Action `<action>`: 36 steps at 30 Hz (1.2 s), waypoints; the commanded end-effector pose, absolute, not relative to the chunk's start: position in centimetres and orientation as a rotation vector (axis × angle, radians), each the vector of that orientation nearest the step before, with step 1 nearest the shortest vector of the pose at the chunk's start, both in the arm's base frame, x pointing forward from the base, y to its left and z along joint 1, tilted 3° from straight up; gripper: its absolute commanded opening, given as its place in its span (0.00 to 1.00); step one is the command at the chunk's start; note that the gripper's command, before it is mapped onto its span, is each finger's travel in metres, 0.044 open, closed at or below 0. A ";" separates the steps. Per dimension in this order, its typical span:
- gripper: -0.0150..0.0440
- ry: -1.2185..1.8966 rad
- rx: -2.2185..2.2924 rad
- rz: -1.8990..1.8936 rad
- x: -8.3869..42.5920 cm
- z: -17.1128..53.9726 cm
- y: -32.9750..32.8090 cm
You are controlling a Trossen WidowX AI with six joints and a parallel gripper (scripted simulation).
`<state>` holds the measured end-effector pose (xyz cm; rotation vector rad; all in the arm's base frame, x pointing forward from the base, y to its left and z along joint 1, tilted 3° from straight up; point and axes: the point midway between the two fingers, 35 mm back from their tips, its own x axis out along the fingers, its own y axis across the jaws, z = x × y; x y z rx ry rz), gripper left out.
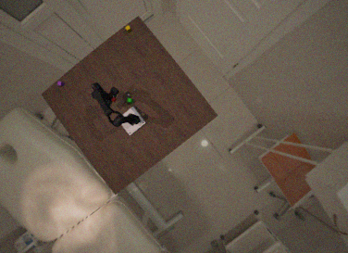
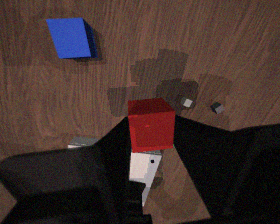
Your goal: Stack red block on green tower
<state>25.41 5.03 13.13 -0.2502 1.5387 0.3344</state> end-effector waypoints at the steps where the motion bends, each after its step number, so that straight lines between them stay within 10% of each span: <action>1: 0.25 1.537 -0.252 0.334 24.8 13.1 3.4; 36: 0.25 1.546 -0.261 0.335 19.7 9.6 -4.7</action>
